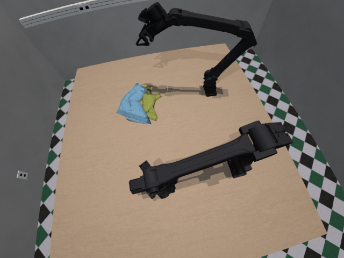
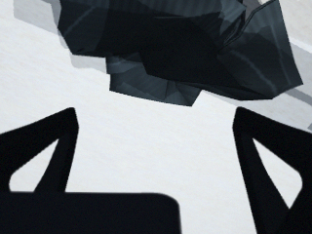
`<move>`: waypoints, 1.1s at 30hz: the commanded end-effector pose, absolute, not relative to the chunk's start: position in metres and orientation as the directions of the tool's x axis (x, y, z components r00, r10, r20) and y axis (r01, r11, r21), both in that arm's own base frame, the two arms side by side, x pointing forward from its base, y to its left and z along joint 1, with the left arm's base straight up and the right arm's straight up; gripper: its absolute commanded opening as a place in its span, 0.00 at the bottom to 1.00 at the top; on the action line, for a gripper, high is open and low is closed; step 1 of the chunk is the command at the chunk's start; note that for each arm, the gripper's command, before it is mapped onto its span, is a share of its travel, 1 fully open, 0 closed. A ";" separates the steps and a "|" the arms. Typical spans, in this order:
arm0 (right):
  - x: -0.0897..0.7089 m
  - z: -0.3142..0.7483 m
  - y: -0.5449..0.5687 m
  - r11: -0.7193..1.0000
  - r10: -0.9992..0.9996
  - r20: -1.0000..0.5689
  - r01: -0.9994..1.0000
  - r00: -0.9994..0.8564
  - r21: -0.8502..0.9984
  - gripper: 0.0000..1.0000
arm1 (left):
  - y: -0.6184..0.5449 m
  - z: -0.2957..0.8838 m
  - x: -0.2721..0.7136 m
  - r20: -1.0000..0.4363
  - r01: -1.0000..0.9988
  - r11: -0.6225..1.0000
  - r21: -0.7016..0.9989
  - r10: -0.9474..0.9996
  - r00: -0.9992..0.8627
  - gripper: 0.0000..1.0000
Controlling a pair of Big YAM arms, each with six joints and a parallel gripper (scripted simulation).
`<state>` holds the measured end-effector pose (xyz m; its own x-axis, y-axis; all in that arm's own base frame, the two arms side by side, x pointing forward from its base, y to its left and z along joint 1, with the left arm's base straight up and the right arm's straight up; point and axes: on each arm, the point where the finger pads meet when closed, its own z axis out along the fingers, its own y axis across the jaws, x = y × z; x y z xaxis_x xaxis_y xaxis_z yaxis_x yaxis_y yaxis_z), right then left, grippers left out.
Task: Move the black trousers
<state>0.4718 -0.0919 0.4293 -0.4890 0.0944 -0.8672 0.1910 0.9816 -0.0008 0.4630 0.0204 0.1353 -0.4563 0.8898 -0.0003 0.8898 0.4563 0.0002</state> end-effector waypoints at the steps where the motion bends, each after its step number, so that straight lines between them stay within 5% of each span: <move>1: 0.489 0.456 -0.066 0.991 0.058 -0.933 0.131 -0.356 0.011 0.92 | 0.014 0.137 0.472 -0.005 0.901 0.434 0.006 0.901 -0.434 0.92; 17: 0.519 0.502 0.004 1.000 0.011 -0.999 -0.005 0.033 0.011 0.92 | 0.014 0.137 0.472 -0.005 0.901 0.434 0.006 0.901 -0.434 0.92; 28: 0.521 0.496 -0.004 1.000 0.023 -1.000 0.011 0.000 0.023 0.92 | 0.014 0.137 0.472 -0.005 0.901 0.434 0.006 0.901 -0.434 0.92; 29: 0.521 0.496 -0.003 1.000 0.020 -1.000 0.008 0.002 0.020 0.92 | 0.013 0.181 0.491 -0.066 0.876 0.465 0.127 0.885 -0.460 0.92; 33: 0.521 0.496 -0.003 1.000 0.019 -1.000 0.008 0.002 0.019 0.92 | 0.011 0.170 0.485 -0.097 0.821 0.551 0.149 0.835 -0.542 0.92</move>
